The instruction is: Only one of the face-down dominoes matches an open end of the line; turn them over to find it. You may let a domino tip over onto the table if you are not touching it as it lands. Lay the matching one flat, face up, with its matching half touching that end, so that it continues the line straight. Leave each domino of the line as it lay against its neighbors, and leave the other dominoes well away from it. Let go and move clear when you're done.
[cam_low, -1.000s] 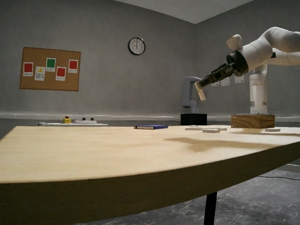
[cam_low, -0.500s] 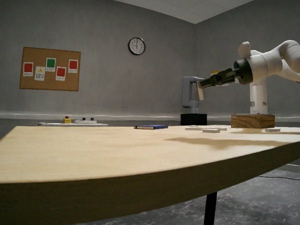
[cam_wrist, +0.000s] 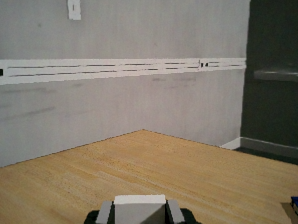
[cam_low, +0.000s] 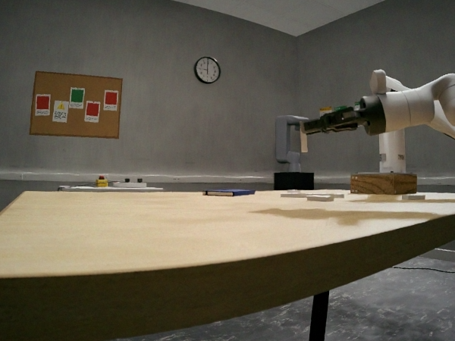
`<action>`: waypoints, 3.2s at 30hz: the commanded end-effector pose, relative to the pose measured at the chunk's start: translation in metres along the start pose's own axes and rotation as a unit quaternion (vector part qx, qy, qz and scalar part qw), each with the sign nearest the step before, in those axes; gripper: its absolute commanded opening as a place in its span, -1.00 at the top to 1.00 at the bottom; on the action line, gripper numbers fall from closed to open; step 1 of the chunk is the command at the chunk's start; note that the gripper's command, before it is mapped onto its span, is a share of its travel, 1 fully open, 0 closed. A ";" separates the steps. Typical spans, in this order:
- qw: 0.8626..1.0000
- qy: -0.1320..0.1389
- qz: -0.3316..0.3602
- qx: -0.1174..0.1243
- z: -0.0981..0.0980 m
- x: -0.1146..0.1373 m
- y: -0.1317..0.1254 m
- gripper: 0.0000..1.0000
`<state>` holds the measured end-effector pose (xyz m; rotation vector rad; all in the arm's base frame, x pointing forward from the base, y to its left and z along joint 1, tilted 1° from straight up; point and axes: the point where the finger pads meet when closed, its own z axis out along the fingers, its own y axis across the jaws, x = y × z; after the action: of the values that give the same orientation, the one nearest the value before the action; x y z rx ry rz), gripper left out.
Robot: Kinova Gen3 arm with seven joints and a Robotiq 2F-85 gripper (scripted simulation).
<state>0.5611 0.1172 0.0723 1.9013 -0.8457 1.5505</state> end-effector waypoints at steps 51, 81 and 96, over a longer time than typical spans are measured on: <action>1.000 0.011 0.006 -0.004 0.005 -0.029 0.000 0.38; 1.000 0.011 0.006 -0.004 0.017 -0.090 -0.002 0.38; 1.000 0.011 0.006 -0.004 0.018 -0.095 -0.002 0.38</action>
<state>0.5605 0.1173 -0.0251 1.8739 -0.8542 1.5691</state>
